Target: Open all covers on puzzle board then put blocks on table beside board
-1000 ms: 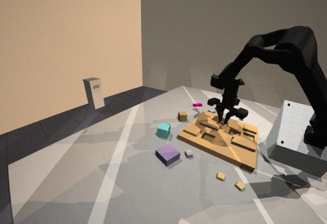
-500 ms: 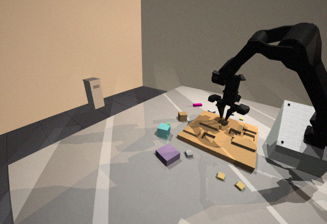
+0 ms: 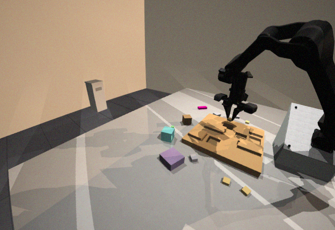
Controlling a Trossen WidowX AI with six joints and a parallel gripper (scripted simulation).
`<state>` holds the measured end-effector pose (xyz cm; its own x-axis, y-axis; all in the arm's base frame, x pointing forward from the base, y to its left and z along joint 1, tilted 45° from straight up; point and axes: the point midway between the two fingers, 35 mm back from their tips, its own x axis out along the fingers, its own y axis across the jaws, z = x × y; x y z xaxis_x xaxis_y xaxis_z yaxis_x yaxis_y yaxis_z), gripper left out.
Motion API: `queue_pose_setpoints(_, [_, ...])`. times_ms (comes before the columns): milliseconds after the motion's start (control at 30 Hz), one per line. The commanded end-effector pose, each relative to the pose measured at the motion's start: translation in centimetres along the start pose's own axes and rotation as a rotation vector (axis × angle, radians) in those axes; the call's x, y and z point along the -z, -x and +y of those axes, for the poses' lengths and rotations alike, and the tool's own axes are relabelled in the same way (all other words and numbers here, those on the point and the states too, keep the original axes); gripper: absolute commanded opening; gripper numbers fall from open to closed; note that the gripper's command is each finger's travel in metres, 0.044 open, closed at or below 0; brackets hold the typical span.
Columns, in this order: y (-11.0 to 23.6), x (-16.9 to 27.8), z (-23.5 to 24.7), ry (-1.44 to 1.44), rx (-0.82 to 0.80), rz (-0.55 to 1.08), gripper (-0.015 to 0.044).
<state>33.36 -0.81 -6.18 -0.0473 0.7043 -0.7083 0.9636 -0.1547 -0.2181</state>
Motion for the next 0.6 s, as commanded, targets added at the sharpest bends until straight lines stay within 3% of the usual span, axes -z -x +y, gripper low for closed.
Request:
queue_pose_setpoints(0, [1.0,0.0,0.2,0.007,-0.003,-0.006,0.0080])
queue_pose_setpoints(567, [5.0,0.0,0.1,0.007,-0.003,-0.007,0.0080])
